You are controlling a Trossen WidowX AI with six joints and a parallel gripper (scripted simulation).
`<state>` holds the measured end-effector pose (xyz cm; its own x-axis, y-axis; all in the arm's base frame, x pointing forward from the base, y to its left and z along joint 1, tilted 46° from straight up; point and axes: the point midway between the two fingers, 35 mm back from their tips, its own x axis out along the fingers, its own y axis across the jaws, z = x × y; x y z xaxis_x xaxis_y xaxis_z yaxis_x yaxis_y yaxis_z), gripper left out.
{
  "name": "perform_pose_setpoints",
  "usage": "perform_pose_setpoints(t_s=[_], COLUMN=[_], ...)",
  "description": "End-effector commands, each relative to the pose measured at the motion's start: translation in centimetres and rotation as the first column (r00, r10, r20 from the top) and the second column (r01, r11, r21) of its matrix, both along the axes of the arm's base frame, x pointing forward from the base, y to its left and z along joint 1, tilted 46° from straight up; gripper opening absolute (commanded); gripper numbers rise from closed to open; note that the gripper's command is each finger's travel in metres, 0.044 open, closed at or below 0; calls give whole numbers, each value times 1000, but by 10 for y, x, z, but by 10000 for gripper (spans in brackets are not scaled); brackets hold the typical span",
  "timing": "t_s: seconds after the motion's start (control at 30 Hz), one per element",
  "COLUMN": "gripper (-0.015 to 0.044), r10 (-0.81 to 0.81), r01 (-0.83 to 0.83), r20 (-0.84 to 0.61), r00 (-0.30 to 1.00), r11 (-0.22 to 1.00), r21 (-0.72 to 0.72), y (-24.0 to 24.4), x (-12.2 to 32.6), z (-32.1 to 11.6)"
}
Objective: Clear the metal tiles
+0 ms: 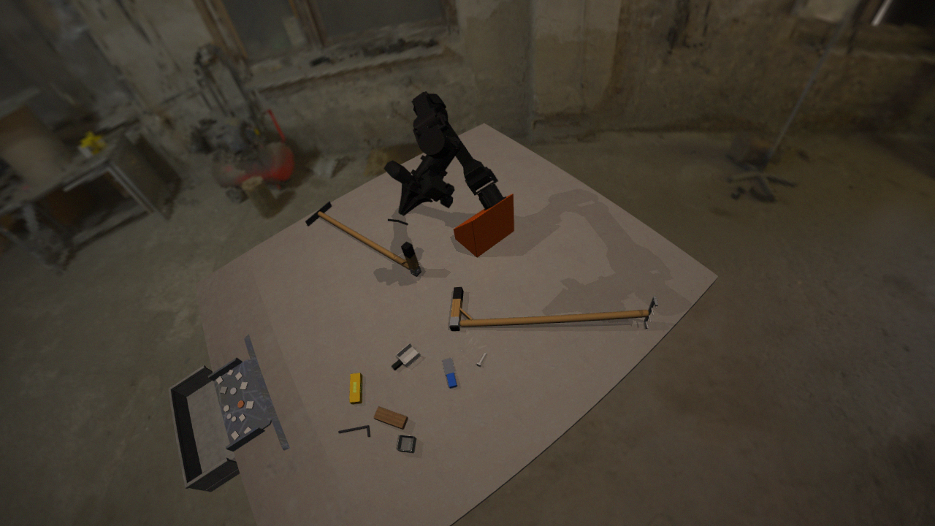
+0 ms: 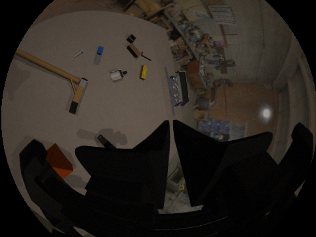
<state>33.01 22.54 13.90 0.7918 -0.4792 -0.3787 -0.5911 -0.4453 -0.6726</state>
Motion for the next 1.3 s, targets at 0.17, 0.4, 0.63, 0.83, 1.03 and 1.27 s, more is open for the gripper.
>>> perform_pose_setpoints(t_s=[0.17,0.4,0.63,0.83,1.03,1.27], gripper=[0,0,0,0,0,0], r10=[11,-2,-28,-55,-83,-112], r01=[-62,-140,-236,-327,-418,-516], r20=[-258,-439,-607,-734,-839,-929], r00=[966,898,794,677,537,352], r11=[980,947,907,871,838,805], r21=[-191,-290,-350,-367,-351,-292], y=[-8,-17,-27,-36,-47,-60], x=[16,26,33,37,40,40], z=[-34,-58,-82,-103,-123,-145])
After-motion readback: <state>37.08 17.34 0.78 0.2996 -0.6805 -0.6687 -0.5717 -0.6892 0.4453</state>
